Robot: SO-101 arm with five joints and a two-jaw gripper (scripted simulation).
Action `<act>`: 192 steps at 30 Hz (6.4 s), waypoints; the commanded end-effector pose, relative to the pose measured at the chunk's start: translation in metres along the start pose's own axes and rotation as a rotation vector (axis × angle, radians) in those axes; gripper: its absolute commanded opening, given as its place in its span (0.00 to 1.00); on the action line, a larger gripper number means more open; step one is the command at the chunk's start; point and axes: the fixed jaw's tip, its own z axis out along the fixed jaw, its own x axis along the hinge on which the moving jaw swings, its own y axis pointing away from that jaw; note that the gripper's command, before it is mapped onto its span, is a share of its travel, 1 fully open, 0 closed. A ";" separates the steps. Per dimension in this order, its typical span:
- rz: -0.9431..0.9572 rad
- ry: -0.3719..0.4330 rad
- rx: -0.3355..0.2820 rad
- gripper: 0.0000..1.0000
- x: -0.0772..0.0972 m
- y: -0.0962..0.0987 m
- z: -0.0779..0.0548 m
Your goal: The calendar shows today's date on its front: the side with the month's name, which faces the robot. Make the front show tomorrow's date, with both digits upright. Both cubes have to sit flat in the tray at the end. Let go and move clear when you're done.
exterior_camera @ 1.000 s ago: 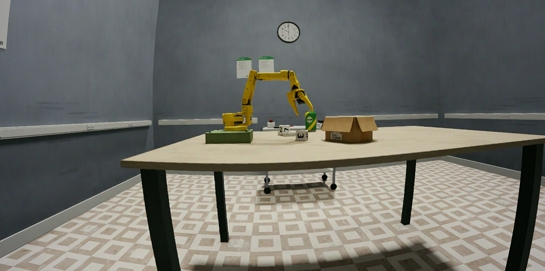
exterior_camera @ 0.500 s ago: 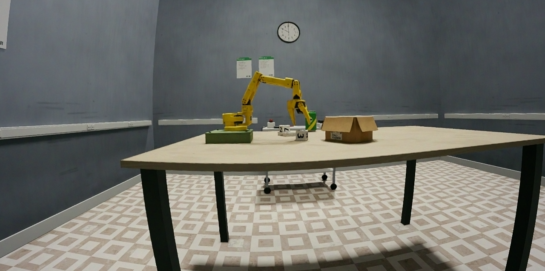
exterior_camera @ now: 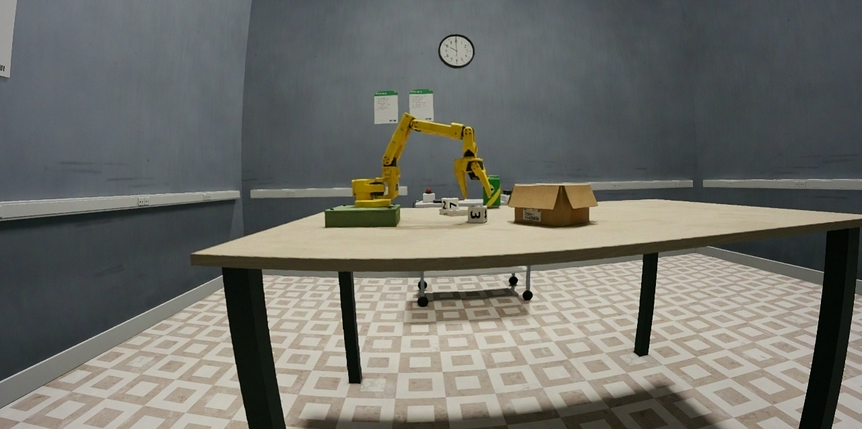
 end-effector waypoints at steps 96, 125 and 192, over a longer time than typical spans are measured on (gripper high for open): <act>0.007 -0.002 0.003 0.29 0.006 -0.006 0.044; 0.007 -0.002 0.003 0.24 0.006 -0.008 0.044; -0.041 -0.002 0.003 0.00 -0.004 -0.007 -0.006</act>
